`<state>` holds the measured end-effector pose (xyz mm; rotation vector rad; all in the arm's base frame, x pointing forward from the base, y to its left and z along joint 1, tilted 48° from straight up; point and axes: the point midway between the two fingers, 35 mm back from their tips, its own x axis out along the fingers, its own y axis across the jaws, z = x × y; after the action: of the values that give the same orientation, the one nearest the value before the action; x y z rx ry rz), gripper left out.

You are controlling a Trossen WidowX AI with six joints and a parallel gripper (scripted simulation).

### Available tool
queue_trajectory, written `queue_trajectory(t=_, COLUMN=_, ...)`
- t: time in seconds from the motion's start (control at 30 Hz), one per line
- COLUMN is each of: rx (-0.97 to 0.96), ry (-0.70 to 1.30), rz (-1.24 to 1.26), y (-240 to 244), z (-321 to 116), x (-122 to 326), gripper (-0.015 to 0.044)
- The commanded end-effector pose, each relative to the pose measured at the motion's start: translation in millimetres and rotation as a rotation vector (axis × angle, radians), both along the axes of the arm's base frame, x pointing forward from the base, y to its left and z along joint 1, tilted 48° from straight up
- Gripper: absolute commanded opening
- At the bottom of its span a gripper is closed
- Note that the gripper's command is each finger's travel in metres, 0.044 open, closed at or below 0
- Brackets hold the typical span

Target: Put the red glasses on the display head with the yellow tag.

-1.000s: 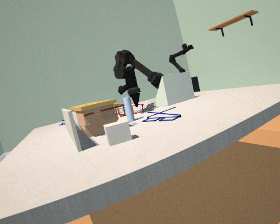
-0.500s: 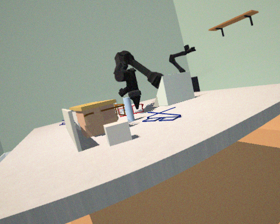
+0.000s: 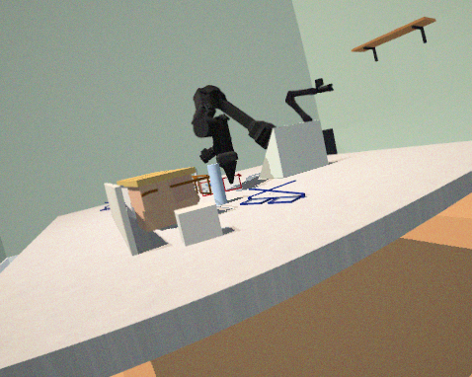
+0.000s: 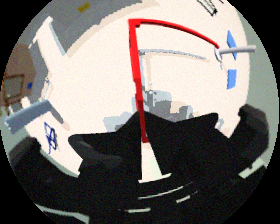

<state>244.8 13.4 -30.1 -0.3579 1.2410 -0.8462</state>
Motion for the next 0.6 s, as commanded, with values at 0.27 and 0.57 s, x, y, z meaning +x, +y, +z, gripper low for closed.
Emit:
queue_trajectory(t=0.27, rx=0.006, ry=0.003, rz=0.002, y=29.8, z=22.9, x=0.3, gripper=0.0)
queue_trajectory(t=0.57, rx=0.001, ry=0.007, rz=0.003, y=69.7, z=57.4, x=-5.8, gripper=0.0)
